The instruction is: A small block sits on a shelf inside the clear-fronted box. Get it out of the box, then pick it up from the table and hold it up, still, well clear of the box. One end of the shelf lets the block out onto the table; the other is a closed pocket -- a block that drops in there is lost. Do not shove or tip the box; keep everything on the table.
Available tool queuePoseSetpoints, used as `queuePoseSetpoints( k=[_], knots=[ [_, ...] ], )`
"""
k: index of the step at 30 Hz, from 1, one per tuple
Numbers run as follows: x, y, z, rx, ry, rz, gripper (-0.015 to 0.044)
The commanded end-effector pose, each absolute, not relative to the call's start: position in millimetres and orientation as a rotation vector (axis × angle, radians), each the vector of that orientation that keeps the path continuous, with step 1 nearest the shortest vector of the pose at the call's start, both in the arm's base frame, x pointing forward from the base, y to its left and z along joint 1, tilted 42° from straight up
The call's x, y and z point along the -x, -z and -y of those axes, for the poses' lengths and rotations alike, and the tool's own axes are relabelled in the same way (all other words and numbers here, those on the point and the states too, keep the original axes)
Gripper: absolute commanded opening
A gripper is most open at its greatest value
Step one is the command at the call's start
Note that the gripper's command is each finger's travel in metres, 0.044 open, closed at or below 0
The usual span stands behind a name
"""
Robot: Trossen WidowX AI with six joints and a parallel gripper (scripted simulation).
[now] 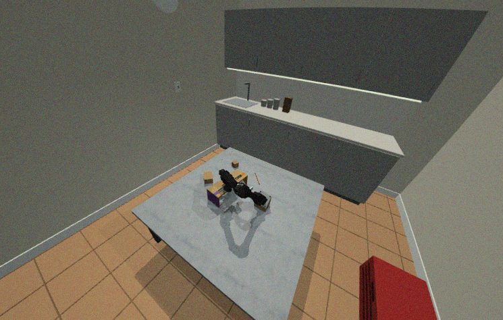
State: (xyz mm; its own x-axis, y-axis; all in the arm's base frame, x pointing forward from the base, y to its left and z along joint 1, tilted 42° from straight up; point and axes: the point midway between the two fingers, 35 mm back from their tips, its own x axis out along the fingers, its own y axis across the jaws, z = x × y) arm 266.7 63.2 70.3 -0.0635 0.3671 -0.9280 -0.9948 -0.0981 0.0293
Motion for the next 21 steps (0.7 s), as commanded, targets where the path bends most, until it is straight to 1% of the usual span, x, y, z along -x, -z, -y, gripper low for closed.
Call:
queuePoseSetpoints(
  k=[1,21],
  knots=[
    [-266.6,-66.4,-58.6,0.965,-1.464,-0.914,0.0400],
    [-266.5,-68.5,-60.9,0.965,-1.465,-0.914,0.0400]
  ],
)
